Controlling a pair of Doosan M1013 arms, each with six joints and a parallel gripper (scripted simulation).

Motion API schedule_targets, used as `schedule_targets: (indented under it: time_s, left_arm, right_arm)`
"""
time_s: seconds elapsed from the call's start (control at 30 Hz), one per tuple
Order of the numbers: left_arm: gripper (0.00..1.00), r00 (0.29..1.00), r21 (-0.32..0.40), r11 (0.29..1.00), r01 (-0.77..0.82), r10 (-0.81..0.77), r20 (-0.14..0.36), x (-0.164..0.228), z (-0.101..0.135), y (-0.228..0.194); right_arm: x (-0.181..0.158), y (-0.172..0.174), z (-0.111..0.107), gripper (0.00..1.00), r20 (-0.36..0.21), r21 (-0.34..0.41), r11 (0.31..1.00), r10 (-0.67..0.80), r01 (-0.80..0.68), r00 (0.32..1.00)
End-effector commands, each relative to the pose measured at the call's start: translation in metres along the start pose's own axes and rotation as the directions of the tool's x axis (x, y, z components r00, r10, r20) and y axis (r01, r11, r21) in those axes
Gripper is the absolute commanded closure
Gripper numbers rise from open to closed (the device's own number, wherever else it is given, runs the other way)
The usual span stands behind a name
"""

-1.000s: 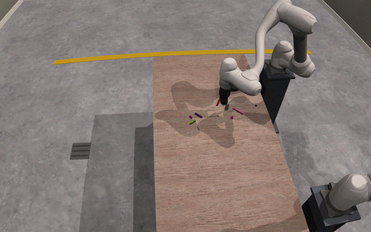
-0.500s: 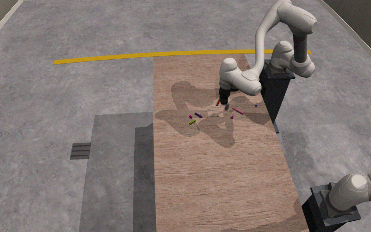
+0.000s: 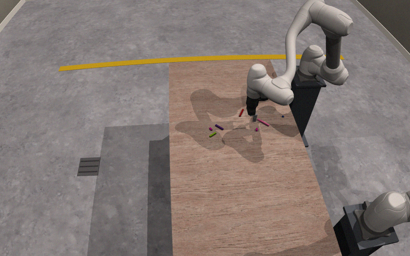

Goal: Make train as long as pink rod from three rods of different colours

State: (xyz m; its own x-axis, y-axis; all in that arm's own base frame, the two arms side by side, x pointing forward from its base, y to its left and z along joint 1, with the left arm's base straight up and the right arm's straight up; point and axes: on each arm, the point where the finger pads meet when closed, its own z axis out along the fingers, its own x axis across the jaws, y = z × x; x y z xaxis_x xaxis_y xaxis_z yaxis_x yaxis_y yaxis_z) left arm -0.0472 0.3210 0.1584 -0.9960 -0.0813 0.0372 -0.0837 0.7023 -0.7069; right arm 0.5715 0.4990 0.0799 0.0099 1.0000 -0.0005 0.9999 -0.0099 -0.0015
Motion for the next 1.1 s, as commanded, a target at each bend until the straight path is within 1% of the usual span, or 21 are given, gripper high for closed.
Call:
schedule_targets:
  time_s: [0.0,0.23,0.3,0.33,1.07]
  left_arm:
    - [0.00,1.000,-0.001,1.000,0.000,0.000,0.000,0.000,-0.001,0.000]
    - [0.00,1.000,-0.001,1.000,0.000,0.000,0.000,0.000,-0.001,0.000]
    - [0.00,1.000,-0.001,1.000,0.000,0.000,0.000,0.000,-0.001,0.000]
    - [0.00,1.000,-0.001,1.000,0.000,0.000,0.000,0.000,-0.001,0.000]
    - [0.00,1.000,-0.001,1.000,0.000,0.000,0.000,0.000,-0.001,0.000]
  right_arm:
    - [0.003,-0.042,-0.002,0.00,-0.002,-0.002,1.000,0.000,0.000,1.000]
    - [-0.001,-0.120,-0.001,0.00,-0.001,-0.002,1.000,0.000,0.000,1.000]
    - [-0.001,-0.120,-0.001,0.00,-0.001,-0.002,1.000,0.000,0.000,1.000]
    - [-0.003,-0.131,0.000,0.00,-0.001,-0.002,1.000,0.000,0.000,1.000]
    - [-0.003,-0.134,0.000,0.00,-0.001,-0.002,1.000,0.000,0.000,1.000]
